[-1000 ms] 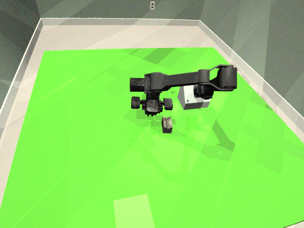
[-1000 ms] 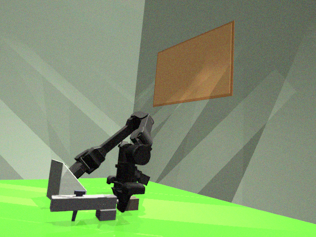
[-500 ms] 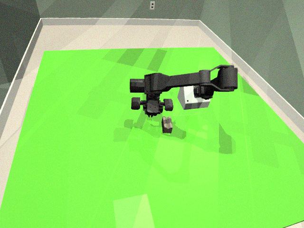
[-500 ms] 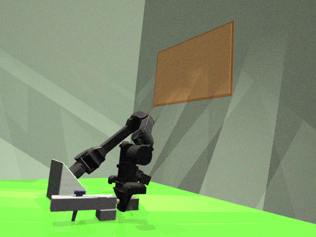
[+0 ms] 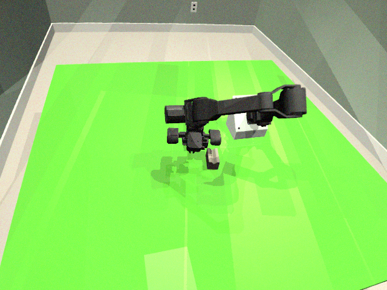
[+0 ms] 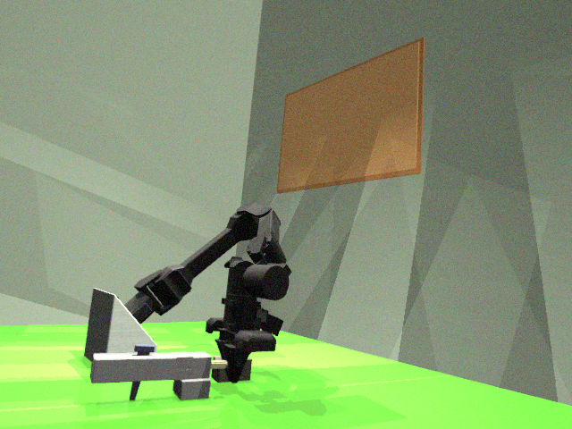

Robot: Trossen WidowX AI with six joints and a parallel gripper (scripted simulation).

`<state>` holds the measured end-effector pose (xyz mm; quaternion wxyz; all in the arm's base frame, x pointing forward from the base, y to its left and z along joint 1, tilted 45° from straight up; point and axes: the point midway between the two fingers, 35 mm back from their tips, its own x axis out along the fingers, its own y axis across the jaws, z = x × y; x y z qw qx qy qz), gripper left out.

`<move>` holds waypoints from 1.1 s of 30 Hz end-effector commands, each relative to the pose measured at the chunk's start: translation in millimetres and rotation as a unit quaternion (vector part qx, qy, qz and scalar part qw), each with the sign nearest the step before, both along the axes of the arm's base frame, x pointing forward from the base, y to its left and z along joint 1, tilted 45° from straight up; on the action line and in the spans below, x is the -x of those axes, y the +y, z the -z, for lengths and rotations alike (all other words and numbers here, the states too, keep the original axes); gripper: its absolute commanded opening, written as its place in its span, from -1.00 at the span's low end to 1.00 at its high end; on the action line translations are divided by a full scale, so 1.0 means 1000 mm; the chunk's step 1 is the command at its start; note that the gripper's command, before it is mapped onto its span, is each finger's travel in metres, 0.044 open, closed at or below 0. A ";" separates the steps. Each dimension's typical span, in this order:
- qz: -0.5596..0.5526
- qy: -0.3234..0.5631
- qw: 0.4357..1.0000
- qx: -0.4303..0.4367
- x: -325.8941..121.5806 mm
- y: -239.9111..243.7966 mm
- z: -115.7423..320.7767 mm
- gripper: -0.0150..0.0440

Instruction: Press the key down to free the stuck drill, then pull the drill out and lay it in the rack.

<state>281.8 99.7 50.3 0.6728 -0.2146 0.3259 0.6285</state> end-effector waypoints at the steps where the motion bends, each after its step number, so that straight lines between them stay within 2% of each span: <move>1: 0.001 0.001 1.000 -0.002 -0.001 0.004 -0.004 -0.49; 10: 0.001 0.001 1.000 -0.002 -0.004 0.014 -0.014 -0.49; 27: 0.001 0.001 1.000 -0.002 -0.002 0.008 -0.006 1.00; 33: 0.001 0.001 1.000 -0.002 -0.001 0.006 -0.002 1.00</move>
